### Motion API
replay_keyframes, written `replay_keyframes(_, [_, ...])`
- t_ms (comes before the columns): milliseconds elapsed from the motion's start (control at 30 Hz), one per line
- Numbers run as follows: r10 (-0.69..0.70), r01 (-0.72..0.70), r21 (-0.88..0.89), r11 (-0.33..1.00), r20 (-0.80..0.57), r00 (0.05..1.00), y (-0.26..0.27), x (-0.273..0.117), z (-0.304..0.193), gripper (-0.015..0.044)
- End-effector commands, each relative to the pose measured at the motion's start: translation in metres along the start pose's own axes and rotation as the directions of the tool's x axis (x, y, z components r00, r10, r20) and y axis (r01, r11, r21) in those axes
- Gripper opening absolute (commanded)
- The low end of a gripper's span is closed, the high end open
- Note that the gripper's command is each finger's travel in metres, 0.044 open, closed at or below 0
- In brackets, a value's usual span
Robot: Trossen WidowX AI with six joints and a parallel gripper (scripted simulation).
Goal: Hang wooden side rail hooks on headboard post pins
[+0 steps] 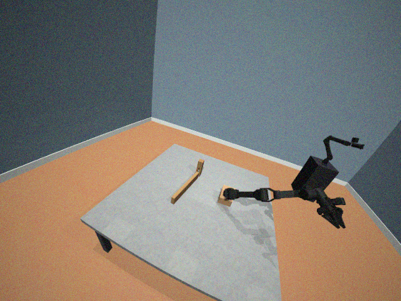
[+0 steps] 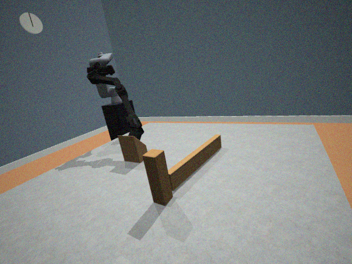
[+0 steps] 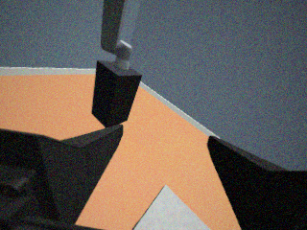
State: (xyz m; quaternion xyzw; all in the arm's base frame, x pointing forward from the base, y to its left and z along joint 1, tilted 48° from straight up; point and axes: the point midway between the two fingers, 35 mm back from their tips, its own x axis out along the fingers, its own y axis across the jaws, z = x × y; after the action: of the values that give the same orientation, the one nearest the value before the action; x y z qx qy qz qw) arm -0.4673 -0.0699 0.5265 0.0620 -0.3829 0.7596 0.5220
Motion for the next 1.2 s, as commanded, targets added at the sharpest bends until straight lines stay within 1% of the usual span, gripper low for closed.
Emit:
replay_keyframes(0, [0.0,0.0,0.002,1.0,0.003,1.0,0.001,0.0,0.0,0.0426])
replay_keyframes(33, [0.001,-0.001,0.01,1.0,0.011,1.0,0.003,-0.001,0.001,0.044])
replay_keyframes(133, [0.021,-0.024,0.051,0.998,0.065,0.998,0.017,-0.014,0.006,0.044])
replay_keyframes(367, [0.139,-0.175,0.139,0.975,0.234,0.962,0.056,-0.088,0.036,0.044])
replay_keyframes(567, [0.235,-0.324,0.191,0.927,0.378,0.895,0.081,-0.158,0.056,0.044])
replay_keyframes(867, [0.358,-0.565,0.225,0.794,0.579,0.733,0.1,-0.276,0.072,0.044])
replay_keyframes(1167, [0.439,-0.787,0.187,0.589,0.743,0.505,0.096,-0.4,0.069,0.044])
